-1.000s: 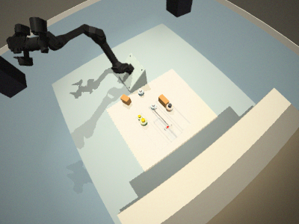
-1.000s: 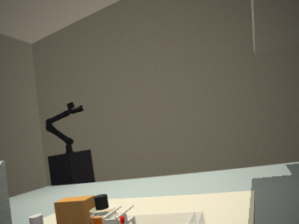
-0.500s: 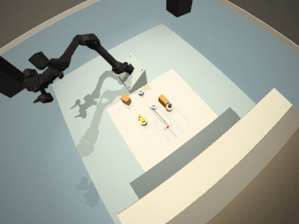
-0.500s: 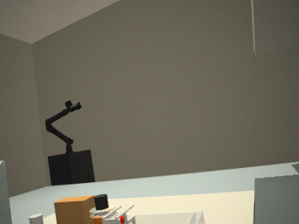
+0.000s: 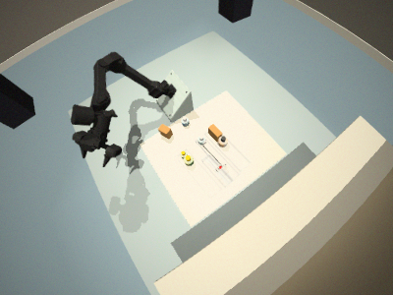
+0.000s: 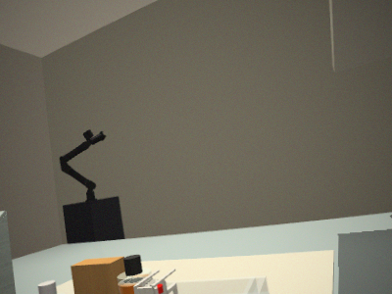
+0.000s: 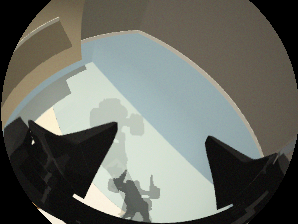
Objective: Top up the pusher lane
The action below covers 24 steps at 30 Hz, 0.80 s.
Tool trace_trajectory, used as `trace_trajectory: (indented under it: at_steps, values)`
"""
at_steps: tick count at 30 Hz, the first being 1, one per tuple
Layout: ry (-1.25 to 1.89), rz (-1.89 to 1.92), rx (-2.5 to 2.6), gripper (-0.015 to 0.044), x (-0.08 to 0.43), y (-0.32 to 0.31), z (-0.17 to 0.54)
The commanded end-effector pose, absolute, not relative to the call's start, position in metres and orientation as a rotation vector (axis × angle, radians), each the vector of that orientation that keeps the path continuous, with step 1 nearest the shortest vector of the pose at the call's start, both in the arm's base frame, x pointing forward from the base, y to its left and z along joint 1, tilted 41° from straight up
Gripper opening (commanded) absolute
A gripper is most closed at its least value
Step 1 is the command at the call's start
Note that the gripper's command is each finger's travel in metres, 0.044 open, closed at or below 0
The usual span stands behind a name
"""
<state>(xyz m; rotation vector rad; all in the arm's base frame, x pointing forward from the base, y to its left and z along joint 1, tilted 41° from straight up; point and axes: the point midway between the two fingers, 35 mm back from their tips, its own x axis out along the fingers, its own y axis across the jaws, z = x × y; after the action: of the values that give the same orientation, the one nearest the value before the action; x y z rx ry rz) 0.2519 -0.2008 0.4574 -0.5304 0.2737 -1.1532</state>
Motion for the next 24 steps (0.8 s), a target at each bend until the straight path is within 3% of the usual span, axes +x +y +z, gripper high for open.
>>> trace_trajectory:
  at_steps: [1, 13, 24]
  values:
    - [0.385, -0.992, -0.488, 0.0440, 0.294, -0.180, 0.397]
    - [0.739, -0.642, -0.397, 0.0440, 0.336, -0.091, 0.232]
    - [1.184, -0.470, -0.421, 0.0440, 0.268, -0.012, 0.089]
